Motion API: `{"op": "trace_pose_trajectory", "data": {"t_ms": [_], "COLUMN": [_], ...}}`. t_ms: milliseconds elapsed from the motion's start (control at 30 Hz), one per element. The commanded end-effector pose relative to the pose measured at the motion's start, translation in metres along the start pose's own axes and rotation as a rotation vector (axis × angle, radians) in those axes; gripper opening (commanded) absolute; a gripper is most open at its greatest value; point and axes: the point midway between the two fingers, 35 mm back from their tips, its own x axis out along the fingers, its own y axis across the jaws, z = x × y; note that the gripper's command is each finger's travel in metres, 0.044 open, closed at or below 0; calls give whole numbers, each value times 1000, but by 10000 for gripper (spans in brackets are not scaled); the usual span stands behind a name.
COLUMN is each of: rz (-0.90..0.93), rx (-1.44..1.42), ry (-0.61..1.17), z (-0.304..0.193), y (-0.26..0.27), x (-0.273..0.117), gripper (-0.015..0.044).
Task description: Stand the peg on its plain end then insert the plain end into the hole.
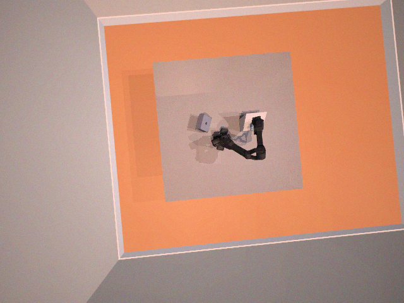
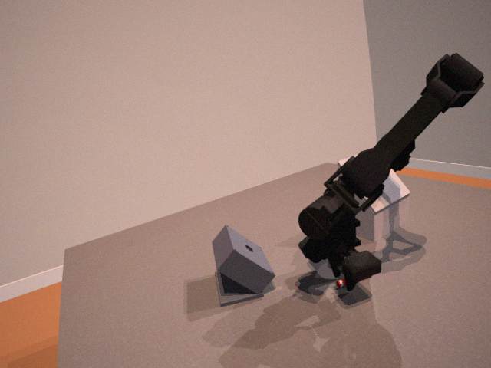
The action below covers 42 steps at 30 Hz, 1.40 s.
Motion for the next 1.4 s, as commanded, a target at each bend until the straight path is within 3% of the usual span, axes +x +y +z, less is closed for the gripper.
{"op": "trace_pose_trajectory", "data": {"t_ms": [0,67,333,633,1367], "rz": [-3,-3,-3,-3,0], "rx": [3,3,3,3,2], "ry": [-2,-2,-2,-2,-113], "z": [0,0,0,0,-4], "y": [-1,-1,-1,-1,0], "x": [1,1,1,1,-8], "gripper": [151,110,110,51,51]}}
